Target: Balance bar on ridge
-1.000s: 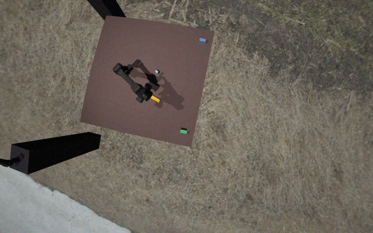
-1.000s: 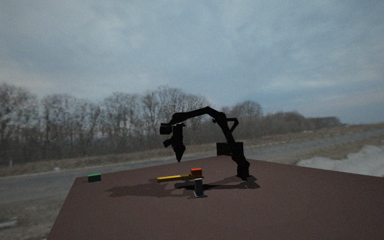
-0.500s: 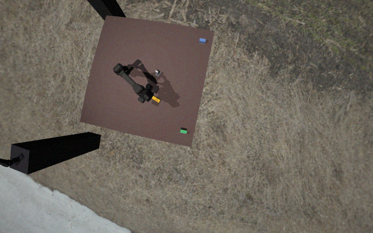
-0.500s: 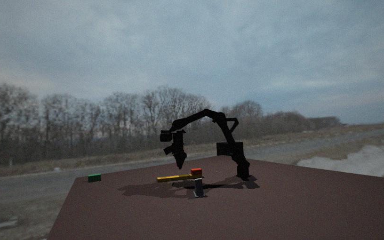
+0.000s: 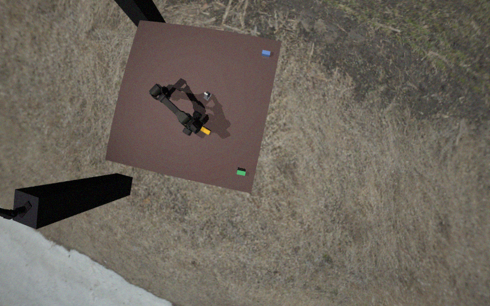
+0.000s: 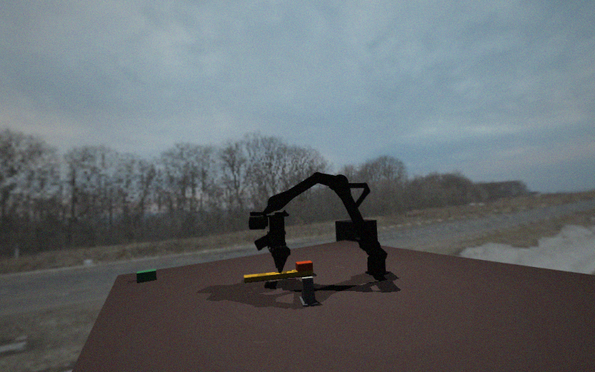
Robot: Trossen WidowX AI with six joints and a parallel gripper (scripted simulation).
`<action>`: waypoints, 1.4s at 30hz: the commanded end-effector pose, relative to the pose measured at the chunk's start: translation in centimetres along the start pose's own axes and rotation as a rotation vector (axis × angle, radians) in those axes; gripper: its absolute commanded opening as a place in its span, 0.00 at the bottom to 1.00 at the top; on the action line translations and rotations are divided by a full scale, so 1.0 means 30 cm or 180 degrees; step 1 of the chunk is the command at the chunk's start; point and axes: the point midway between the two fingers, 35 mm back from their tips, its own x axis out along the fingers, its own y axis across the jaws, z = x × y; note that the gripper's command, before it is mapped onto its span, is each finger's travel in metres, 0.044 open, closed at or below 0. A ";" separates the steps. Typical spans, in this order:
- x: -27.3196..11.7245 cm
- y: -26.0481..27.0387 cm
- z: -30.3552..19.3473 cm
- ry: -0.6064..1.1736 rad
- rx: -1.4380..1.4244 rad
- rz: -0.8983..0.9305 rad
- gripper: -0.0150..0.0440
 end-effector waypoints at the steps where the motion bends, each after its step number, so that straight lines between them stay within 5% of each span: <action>1: 0.024 0.003 -0.001 0.0002 -0.0014 0.0018 0.79; 21: 0.065 0.004 -0.002 0.0002 -0.0014 0.0018 0.79; 27: 0.064 0.001 -0.004 0.0012 0.0000 0.0003 0.52; 34: 0.064 0.001 -0.004 0.0012 0.0000 0.0003 0.44; 38: 0.044 0.000 0.001 0.0011 -0.0001 0.0004 0.26; 42: 0.010 -0.001 0.007 0.0010 -0.0002 0.0005 0.25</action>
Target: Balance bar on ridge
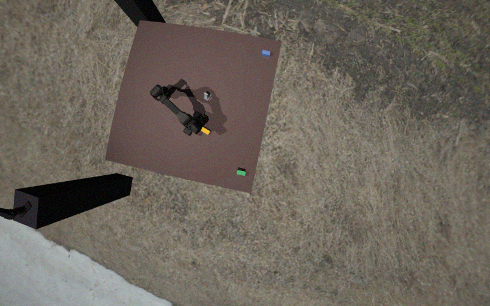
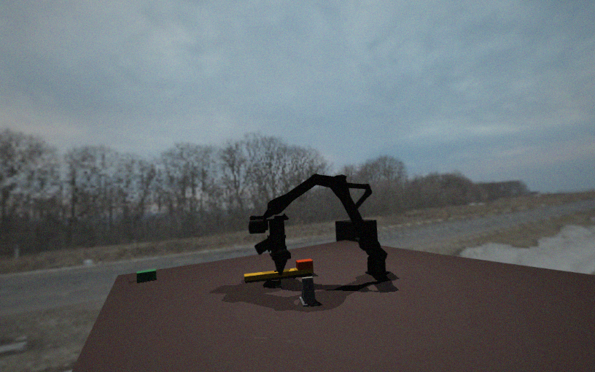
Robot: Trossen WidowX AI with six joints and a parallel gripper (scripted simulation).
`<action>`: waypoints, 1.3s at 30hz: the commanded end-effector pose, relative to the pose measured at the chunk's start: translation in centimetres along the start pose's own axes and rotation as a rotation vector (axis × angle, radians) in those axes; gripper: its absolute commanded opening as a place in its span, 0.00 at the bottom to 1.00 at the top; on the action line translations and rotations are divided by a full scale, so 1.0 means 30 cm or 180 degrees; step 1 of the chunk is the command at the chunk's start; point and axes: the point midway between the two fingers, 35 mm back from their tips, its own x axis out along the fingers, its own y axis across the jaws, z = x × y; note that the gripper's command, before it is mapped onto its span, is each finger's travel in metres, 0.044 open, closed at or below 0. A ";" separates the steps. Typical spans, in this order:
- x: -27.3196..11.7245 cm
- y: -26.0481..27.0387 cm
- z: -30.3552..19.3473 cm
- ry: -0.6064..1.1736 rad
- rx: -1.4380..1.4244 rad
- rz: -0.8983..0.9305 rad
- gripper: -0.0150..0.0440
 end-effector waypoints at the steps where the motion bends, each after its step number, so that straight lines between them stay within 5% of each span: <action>1: -0.042 -0.003 0.013 -0.0036 -0.0003 -0.0007 0.25; 39: -0.366 0.001 -0.001 -0.0044 -0.0014 0.0005 0.25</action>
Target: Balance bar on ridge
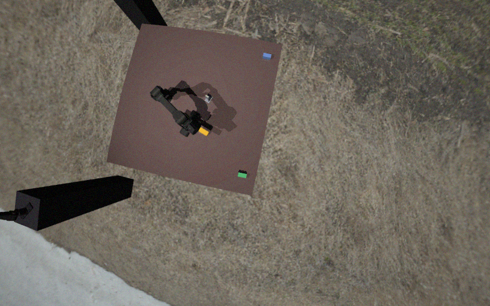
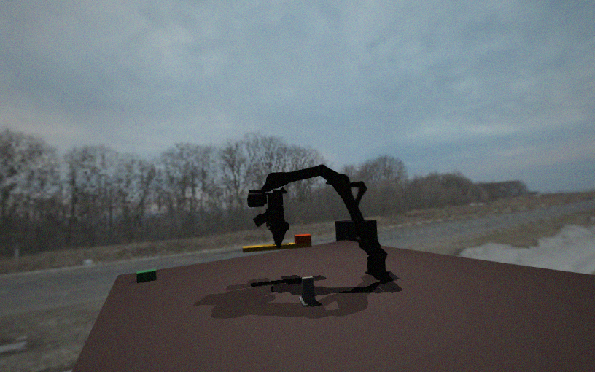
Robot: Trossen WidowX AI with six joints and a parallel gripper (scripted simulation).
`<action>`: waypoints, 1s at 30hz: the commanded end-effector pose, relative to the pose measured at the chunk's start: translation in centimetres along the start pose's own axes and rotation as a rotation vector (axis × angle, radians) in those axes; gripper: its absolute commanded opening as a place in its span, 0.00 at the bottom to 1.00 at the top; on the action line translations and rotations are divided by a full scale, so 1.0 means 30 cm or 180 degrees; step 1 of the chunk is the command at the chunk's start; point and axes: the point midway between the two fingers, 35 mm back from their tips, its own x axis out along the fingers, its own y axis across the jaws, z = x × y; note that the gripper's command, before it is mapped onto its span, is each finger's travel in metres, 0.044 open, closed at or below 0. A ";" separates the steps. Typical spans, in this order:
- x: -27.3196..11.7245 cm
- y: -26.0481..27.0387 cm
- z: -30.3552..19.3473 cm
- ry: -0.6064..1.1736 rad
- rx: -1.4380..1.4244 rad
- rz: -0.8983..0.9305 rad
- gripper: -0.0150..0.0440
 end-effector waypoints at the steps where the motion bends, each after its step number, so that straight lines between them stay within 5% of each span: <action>1: -0.034 0.003 -0.002 -0.0033 -0.0014 0.0008 0.25; 30: -0.039 0.355 0.047 -0.0047 -0.1982 0.0022 0.25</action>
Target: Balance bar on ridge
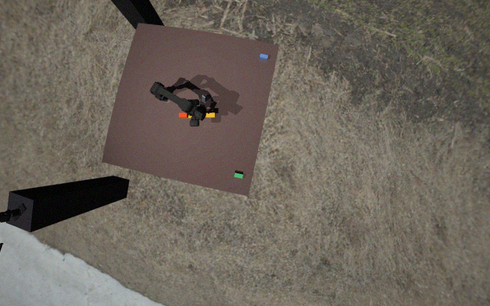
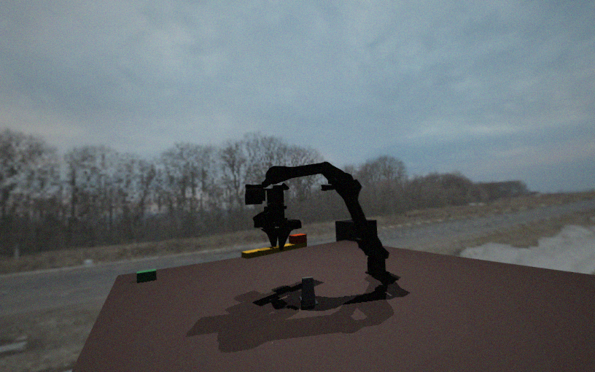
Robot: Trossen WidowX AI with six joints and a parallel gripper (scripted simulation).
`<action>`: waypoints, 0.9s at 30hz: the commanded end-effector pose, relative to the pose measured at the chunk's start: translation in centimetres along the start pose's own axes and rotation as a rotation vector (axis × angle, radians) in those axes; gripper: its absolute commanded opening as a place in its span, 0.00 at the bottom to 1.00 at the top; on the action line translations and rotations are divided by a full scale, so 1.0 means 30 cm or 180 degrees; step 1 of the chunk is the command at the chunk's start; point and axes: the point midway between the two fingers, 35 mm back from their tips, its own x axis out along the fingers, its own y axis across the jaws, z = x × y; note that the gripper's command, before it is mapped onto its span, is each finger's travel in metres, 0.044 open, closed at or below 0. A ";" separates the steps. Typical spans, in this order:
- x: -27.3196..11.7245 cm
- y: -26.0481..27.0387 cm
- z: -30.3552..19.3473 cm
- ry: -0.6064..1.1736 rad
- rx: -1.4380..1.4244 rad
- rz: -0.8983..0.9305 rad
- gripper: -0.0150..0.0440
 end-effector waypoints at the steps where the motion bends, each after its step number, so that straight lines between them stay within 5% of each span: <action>1: -0.005 0.045 0.029 -0.0015 -0.0286 0.0008 0.25; 27: -0.010 0.358 0.158 -0.0034 -0.1970 0.0025 0.25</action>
